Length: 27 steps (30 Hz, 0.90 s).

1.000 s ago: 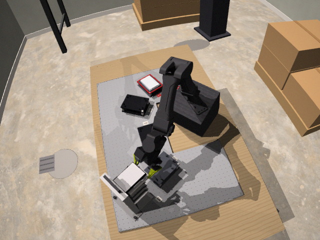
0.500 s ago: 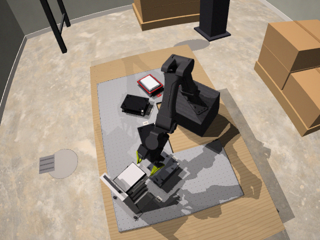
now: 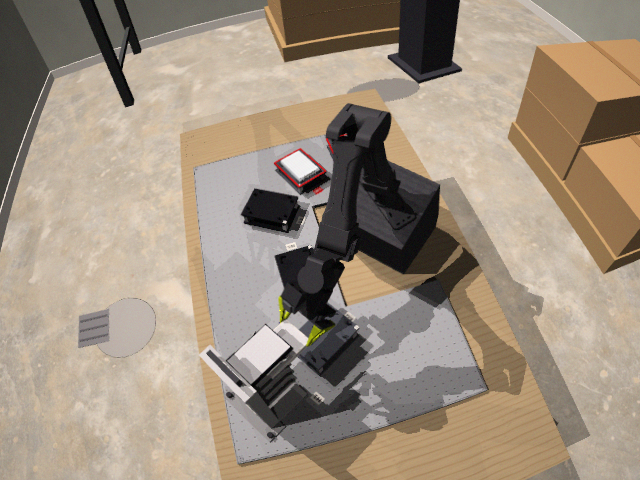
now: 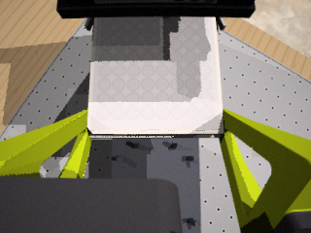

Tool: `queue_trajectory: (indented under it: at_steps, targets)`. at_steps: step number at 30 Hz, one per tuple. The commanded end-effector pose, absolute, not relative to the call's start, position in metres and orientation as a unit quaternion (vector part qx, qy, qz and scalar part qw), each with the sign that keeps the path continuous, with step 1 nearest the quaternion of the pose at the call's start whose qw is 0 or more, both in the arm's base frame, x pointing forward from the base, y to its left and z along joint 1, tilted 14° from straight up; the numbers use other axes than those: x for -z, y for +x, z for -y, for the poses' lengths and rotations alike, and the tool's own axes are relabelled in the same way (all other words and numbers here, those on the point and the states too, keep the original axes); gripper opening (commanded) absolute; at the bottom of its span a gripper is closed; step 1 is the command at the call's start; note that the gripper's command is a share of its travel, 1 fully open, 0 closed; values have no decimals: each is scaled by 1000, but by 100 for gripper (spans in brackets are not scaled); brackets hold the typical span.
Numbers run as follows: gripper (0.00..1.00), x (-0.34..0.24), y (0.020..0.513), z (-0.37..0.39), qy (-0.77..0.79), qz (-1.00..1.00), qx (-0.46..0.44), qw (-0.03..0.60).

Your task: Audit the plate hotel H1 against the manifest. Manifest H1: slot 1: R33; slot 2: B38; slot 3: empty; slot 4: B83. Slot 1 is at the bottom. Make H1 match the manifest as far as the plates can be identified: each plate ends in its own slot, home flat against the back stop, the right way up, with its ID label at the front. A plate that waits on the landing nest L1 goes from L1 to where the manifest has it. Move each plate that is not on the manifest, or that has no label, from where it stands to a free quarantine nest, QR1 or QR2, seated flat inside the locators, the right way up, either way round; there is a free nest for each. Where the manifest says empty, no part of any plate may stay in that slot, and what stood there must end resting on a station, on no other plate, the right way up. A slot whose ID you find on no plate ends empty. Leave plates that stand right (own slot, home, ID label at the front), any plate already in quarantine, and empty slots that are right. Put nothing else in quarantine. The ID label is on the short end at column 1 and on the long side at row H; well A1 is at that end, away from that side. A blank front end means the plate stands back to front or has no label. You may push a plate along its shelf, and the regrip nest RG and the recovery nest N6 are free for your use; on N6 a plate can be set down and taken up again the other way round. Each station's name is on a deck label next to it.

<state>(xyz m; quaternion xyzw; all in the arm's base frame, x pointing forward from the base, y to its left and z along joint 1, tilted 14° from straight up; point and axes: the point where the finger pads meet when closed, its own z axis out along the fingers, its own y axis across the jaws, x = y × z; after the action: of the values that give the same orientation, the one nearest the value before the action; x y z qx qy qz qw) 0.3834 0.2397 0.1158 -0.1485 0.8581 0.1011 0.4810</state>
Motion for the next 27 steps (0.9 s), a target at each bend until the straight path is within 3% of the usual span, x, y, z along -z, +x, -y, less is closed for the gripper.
queue_trajectory:
  at_steps: [1,27]
  targets:
    - [86,-120,377,-238,-147,-856,-102,486]
    - [86,-113,348,-229,-146,-855,-104,487]
